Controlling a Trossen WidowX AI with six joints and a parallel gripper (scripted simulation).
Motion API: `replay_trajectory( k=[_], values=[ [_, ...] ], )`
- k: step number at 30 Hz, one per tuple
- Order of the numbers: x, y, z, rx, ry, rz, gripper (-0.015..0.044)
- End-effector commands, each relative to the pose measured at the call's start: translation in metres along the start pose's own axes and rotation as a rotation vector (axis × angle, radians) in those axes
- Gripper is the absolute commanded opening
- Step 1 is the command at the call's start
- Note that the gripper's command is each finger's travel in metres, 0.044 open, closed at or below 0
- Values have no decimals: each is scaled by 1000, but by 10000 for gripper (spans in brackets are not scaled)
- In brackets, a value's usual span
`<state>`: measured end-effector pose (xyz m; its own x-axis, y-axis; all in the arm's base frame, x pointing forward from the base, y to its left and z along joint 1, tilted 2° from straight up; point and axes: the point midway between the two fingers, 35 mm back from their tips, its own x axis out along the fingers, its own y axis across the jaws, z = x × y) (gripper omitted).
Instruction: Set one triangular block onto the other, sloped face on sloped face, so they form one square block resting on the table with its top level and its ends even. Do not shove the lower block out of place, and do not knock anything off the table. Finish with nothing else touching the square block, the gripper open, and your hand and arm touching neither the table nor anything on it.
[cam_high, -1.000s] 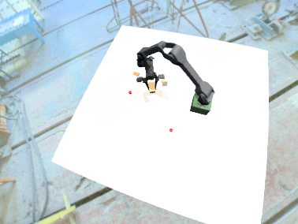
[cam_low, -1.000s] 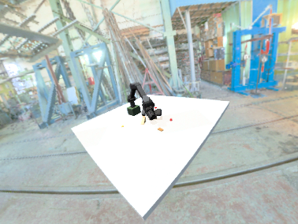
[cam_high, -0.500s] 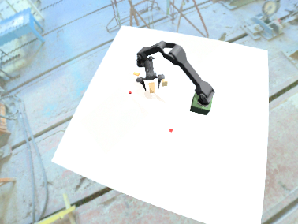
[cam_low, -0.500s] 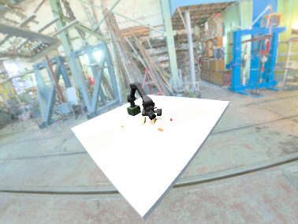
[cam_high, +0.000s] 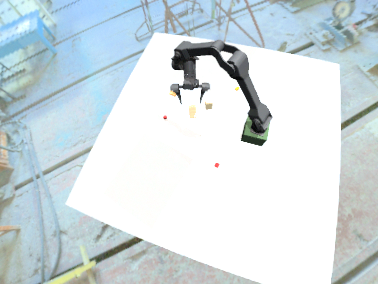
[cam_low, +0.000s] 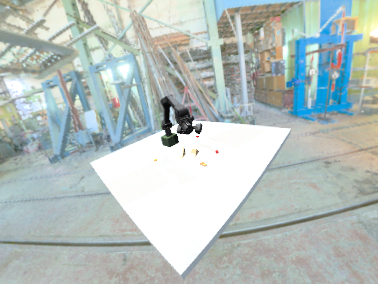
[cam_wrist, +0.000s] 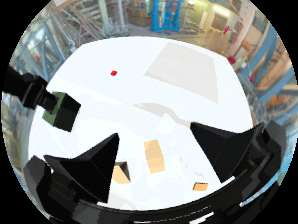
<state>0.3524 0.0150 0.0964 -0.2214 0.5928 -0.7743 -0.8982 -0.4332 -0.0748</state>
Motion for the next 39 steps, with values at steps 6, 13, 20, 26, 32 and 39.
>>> replay_trajectory(
  k=[6,13,20,26,32,39],
  values=[
    [41,11,-5,2,289,210,440],
    [84,15,-11,-30,985,305,440],
    [90,8,14,-93,1494,30,440],
    [90,8,14,-93,1494,30,440],
    [90,8,14,-93,1494,30,440],
    [96,2,-36,-92,1490,30,440]
  ],
)
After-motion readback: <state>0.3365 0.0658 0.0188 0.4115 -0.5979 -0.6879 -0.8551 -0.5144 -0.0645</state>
